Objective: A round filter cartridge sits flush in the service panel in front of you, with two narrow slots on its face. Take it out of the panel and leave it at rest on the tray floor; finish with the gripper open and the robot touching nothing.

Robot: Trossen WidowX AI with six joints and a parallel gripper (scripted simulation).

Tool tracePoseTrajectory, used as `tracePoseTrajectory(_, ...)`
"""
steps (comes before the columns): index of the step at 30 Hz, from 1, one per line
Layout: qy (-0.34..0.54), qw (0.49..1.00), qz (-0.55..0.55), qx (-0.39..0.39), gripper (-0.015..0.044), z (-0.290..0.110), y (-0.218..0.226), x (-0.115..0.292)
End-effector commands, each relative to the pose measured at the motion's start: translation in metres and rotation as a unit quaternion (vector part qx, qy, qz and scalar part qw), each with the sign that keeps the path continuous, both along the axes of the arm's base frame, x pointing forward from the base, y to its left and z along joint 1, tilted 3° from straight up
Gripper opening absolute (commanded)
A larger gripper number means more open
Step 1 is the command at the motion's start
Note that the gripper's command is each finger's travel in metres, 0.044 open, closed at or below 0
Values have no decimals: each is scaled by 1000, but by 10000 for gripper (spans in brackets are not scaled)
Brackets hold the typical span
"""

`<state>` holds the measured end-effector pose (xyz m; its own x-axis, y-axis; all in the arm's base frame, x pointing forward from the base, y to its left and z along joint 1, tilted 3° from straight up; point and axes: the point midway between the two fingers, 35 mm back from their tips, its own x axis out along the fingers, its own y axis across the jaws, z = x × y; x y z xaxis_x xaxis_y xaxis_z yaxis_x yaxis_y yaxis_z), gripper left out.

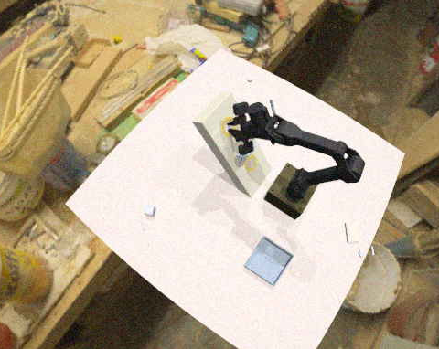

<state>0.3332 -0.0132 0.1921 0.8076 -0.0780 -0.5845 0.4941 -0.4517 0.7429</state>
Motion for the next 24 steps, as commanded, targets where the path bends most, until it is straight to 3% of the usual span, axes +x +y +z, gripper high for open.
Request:
tracePoseTrajectory(1,-1,1000,0,-2,89,-3,-1,5)
tracePoseTrajectory(24,-1,1000,0,-2,89,-6,-2,9)
